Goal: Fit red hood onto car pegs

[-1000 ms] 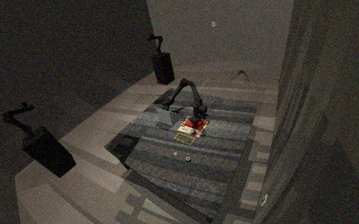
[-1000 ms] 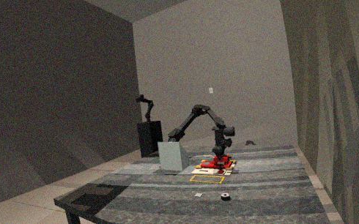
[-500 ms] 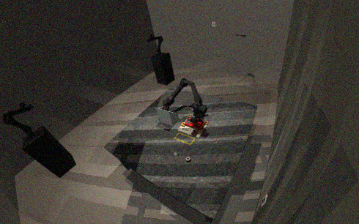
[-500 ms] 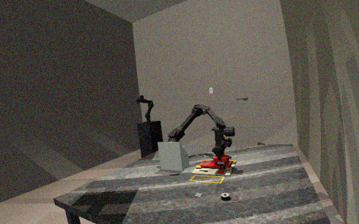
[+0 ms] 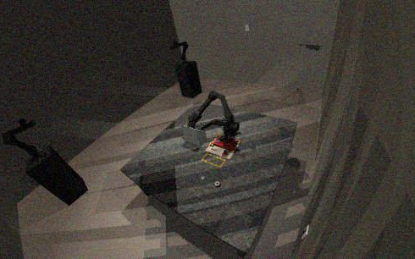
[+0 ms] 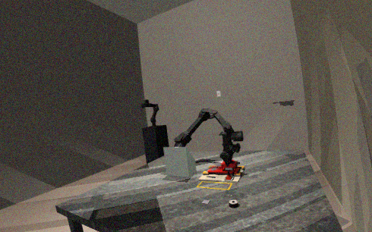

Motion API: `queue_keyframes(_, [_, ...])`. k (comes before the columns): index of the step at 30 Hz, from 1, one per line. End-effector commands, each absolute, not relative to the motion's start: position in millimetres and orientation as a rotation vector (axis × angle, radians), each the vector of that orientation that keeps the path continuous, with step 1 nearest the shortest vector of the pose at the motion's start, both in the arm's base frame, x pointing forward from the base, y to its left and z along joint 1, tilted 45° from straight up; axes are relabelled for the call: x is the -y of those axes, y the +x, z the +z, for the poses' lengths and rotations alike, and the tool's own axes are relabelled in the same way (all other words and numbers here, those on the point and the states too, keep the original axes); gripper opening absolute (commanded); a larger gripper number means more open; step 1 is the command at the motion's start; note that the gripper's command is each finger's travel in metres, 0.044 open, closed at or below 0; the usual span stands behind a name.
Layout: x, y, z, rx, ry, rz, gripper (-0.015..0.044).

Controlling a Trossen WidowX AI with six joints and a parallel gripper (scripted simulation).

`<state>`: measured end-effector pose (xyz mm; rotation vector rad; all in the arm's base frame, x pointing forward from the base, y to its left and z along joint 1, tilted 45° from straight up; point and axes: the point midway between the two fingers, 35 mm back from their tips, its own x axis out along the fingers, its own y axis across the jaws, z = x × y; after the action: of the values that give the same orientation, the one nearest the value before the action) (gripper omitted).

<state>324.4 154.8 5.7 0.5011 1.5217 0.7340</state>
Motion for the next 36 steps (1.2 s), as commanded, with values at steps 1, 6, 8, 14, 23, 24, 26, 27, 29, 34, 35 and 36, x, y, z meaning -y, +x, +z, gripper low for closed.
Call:
queue_keyframes(1, [-156,325,5,-1.521,0.509,0.735,0.0])
queue_keyframes(6, [-158,324,4,-1.521,0.509,0.735,0.0])
queue_keyframes(8, [-158,324,3,-1.521,0.509,0.735,0.0])
queue_keyframes(14, [-160,324,2,-1.521,0.509,0.735,0.0])
queue_keyframes(23, [-163,324,-1,-1.521,0.509,0.735,0.0])
queue_keyframes(24, [-163,324,-1,-1.521,0.509,0.735,0.0])
queue_keyframes(26, [-164,324,-2,-1.521,0.509,0.735,0.0])
queue_keyframes(27, [-164,324,-2,-1.521,0.509,0.735,0.0])
queue_keyframes(29, [-164,323,-3,-1.521,0.509,0.735,0.0])
queue_keyframes(34, [-166,323,-4,-1.521,0.509,0.736,0.0])
queue_keyframes(35, [-166,323,-4,-1.521,0.509,0.736,0.0])
queue_keyframes(36, [-166,323,-5,-1.521,0.509,0.736,0.0])
